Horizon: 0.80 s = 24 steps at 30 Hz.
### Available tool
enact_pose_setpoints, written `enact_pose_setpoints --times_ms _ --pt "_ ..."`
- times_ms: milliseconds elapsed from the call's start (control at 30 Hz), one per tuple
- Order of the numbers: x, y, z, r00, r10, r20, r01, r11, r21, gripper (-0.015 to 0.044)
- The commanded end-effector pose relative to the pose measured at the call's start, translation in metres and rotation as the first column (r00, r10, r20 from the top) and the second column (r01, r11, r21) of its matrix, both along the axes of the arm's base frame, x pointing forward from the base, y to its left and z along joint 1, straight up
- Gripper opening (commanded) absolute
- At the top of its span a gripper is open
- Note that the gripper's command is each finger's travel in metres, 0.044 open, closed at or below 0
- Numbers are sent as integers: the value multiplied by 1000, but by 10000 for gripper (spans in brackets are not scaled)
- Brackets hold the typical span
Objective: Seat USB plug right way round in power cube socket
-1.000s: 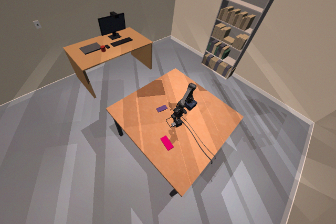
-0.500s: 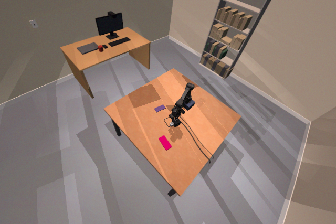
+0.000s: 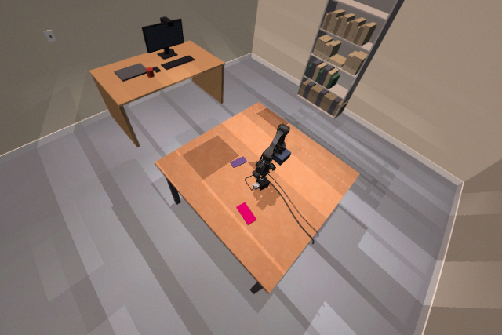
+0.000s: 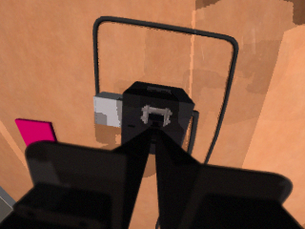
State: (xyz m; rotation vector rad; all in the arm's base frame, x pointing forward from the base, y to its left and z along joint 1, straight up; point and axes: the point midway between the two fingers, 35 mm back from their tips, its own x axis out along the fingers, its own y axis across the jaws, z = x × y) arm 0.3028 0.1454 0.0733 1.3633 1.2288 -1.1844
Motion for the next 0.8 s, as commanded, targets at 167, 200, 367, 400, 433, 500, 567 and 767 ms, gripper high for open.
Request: enact_pose_setpoints --times_ms 167,200,367,400,433,500,567,767 --pt "0 0 -2 1000 -6 0 6 1000 3 0" --pt "0 0 -2 1000 -6 0 6 1000 3 0" --pt "0 0 -2 1000 -6 0 6 1000 3 0" --pt "0 0 -2 1000 -6 0 6 1000 3 0" --pt "0 0 -2 1000 -6 0 6 1000 3 0" --pt "0 0 -3 1000 -6 0 6 1000 3 0" --pt "0 0 -3 1000 -6 0 6 1000 3 0" --pt "0 0 -3 1000 -6 0 6 1000 3 0"
